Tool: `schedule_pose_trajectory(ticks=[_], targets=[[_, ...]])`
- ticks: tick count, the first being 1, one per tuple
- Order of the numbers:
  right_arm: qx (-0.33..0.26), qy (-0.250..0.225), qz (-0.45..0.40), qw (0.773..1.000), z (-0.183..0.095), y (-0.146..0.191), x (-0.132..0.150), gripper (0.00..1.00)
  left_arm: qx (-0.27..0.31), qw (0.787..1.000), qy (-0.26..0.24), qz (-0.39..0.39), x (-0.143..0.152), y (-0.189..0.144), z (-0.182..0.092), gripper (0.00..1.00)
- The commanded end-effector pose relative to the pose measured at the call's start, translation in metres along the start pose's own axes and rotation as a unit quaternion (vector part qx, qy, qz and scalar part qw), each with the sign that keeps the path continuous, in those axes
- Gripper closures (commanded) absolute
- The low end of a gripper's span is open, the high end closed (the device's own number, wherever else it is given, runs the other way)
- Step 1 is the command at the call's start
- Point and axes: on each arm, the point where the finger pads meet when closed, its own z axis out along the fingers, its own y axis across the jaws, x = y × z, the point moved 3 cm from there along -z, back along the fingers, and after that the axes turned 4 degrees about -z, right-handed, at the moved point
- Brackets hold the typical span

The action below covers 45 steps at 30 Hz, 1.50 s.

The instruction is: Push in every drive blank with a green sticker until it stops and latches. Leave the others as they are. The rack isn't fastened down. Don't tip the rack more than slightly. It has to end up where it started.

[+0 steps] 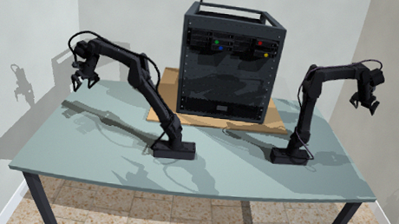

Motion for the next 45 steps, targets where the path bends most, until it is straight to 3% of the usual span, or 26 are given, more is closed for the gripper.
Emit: schedule_pose_trajectory(ticks=[1, 26, 45], targets=[[0.049, -0.058, 0.017, 0.997, -0.007, -0.012, -0.017, 0.00, -0.002, 1.000, -0.015, 0.000, -0.004, 0.000, -0.010, 0.00], [0.145, -0.210, 0.089, 0.963, -0.016, -0.040, -0.049, 0.00, -0.003, 0.999, -0.038, 0.022, -0.009, -0.012, -0.026, 0.00], [0.198, -0.353, 0.151, 0.902, -0.041, -0.054, -0.067, 0.00, 0.001, 0.995, -0.074, 0.062, -0.016, -0.040, -0.051, 0.00]])
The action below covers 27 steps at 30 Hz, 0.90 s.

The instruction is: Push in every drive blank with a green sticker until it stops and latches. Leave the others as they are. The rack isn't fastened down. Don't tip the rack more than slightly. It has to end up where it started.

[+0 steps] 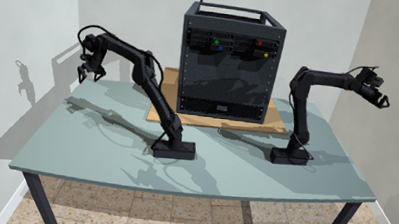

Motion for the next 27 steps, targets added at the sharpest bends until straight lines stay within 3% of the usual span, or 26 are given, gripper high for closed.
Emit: schedule_pose_trajectory(ticks=[1, 12, 27], targets=[[0.022, -0.073, 0.023, 0.997, -0.011, -0.004, -0.025, 0.00, -0.011, 0.999, -0.036, 0.008, -0.008, 0.000, -0.024, 0.00], [0.039, -0.143, 0.060, 0.987, -0.021, -0.008, -0.037, 0.00, -0.006, 0.996, -0.079, 0.049, -0.019, -0.027, -0.053, 0.00], [0.040, -0.148, 0.062, 0.986, -0.022, -0.009, -0.038, 0.00, 0.004, 0.984, -0.142, 0.107, -0.028, -0.068, -0.098, 0.00]])
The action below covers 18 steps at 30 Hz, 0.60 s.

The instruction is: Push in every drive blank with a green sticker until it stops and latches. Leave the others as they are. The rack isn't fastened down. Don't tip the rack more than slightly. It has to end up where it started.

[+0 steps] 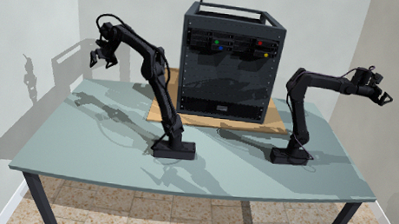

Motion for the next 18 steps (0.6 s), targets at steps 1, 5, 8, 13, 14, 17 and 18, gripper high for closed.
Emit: schedule_pose_trajectory(ticks=[1, 5, 8, 13, 14, 17, 18], targets=[[0.002, -0.025, 0.004, 1.000, -0.008, 0.002, -0.013, 0.00, -0.012, 0.998, -0.054, 0.018, -0.016, -0.006, -0.033, 0.00], [0.002, -0.025, 0.004, 1.000, -0.008, 0.002, -0.013, 0.00, -0.010, 0.998, -0.064, 0.029, -0.019, -0.013, -0.040, 0.00], [0.002, -0.025, 0.004, 1.000, -0.008, 0.002, -0.013, 0.00, -0.007, 0.996, -0.081, 0.044, -0.024, -0.023, -0.051, 0.00], [0.002, -0.025, 0.004, 1.000, -0.008, 0.002, -0.013, 0.00, -0.002, 0.991, -0.113, 0.069, -0.032, -0.040, -0.074, 0.00], [0.002, -0.025, 0.004, 1.000, -0.008, 0.002, -0.013, 0.00, -0.002, 0.990, -0.123, 0.073, -0.034, -0.043, -0.080, 0.00], [0.002, -0.025, 0.004, 1.000, -0.008, 0.002, -0.013, 0.00, 0.003, 0.986, -0.137, 0.089, -0.036, -0.054, -0.091, 0.00], [0.002, -0.025, 0.004, 1.000, -0.008, 0.002, -0.013, 0.00, 0.004, 0.985, -0.144, 0.094, -0.037, -0.058, -0.095, 0.00]])
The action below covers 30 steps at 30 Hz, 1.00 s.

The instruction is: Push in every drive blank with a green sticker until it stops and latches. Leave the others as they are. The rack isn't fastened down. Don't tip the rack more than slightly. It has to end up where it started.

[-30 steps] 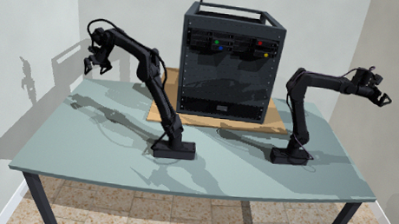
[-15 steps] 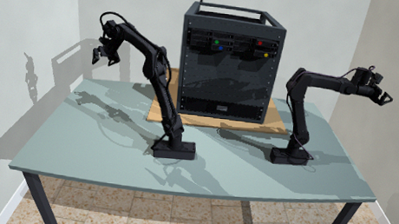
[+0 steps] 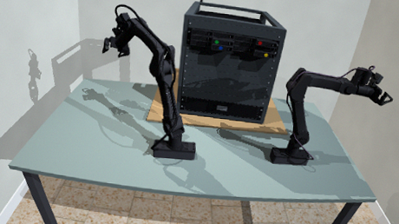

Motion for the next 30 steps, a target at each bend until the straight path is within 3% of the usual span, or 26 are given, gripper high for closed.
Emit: schedule_pose_trajectory(ticks=[1, 21, 30], targets=[[0.001, -0.023, 0.004, 1.000, -0.008, 0.002, -0.012, 0.00, -0.014, 0.998, -0.055, 0.018, -0.018, -0.004, -0.033, 0.00], [0.001, -0.023, 0.004, 1.000, -0.008, 0.002, -0.012, 0.00, 0.006, 0.981, -0.167, 0.097, -0.047, -0.056, -0.109, 0.00], [0.001, -0.023, 0.004, 1.000, -0.008, 0.002, -0.012, 0.00, 0.017, 0.962, -0.236, 0.133, -0.056, -0.080, -0.159, 0.00]])
